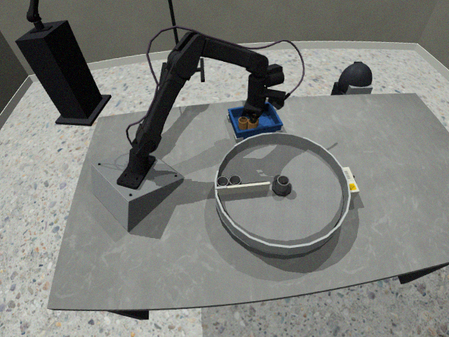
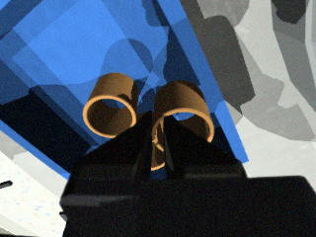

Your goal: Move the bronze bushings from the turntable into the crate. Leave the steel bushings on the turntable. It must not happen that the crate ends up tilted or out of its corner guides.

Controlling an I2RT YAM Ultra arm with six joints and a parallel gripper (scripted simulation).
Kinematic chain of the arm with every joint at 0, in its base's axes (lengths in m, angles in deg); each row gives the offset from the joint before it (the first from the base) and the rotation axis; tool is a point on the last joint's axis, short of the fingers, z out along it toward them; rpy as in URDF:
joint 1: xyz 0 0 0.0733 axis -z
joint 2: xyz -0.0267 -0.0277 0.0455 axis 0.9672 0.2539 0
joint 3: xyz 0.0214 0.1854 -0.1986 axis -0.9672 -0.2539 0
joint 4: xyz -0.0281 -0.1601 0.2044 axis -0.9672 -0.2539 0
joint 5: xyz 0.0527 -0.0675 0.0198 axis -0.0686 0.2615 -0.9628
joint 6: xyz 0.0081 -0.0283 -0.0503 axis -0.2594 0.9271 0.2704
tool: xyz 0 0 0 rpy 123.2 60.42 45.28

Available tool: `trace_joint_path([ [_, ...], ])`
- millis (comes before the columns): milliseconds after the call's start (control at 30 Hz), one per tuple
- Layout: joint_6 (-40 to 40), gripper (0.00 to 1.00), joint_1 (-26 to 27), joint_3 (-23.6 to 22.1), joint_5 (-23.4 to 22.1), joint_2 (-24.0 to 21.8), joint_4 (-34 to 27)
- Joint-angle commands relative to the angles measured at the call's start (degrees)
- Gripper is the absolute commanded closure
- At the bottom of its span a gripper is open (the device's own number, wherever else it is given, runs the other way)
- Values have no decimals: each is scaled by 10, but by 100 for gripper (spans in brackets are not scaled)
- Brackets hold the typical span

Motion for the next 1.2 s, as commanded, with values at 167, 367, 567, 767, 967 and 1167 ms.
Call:
trace_joint_path([
  [167, -7, 100, -2, -10, 11, -9, 32],
  [367, -6, 100, -5, -22, 11, -1, 37],
  [567, -6, 100, -5, 1, 11, -1, 33],
  [767, -6, 100, -5, 1, 11, -1, 33],
  [967, -6, 100, -5, 1, 11, -1, 33],
  [1167, -6, 100, -5, 1, 11, -1, 33],
])
